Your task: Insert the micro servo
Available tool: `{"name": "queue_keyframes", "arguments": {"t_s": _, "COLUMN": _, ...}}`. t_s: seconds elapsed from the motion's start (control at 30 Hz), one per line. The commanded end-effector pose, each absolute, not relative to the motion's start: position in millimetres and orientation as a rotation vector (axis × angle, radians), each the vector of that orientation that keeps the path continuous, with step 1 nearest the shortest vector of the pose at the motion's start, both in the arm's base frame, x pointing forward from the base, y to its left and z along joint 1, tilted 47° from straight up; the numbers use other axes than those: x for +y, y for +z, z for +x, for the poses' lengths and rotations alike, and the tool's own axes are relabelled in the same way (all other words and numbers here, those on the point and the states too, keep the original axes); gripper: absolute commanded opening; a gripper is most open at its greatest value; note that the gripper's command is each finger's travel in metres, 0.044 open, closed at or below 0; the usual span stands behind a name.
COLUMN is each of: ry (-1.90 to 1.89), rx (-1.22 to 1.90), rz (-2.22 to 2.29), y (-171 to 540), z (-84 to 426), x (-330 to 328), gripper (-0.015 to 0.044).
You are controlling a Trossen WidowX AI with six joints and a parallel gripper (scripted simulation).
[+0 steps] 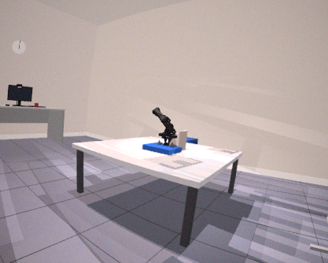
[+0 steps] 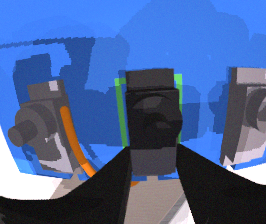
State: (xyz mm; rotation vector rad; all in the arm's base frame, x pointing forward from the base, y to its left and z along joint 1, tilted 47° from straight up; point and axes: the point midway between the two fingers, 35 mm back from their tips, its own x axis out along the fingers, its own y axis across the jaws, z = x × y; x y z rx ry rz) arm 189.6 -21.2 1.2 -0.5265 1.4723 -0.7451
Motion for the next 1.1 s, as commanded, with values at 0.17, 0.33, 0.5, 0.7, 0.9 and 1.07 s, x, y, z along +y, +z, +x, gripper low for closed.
{"name": "queue_keyframes", "arguments": {"t_s": 0.17, "ry": -0.741, "rx": 1.469, "rz": -0.531, "y": 0, "z": 189, "x": -22, "gripper": 0.0131}}
{"name": "queue_keyframes", "arguments": {"t_s": 0.33, "ry": -0.740, "rx": 1.470, "rz": -0.531, "y": 5, "z": 190, "x": -17, "gripper": 0.0188}}
{"name": "queue_keyframes", "arguments": {"t_s": 0.5, "ry": -0.739, "rx": 1.471, "rz": -0.531, "y": 25, "z": 188, "x": 3, "gripper": 0.0188}}
{"name": "queue_keyframes", "arguments": {"t_s": 0.7, "ry": -0.736, "rx": 1.467, "rz": -0.535, "y": 26, "z": 198, "x": 4, "gripper": 0.0266}}
{"name": "queue_keyframes", "arguments": {"t_s": 0.9, "ry": -0.737, "rx": 1.467, "rz": -0.530, "y": 47, "z": 248, "x": 22, "gripper": 0.0424}}
{"name": "queue_keyframes", "arguments": {"t_s": 1.07, "ry": -0.738, "rx": 1.466, "rz": -0.528, "y": 69, "z": 291, "x": 35, "gripper": 0.0440}}
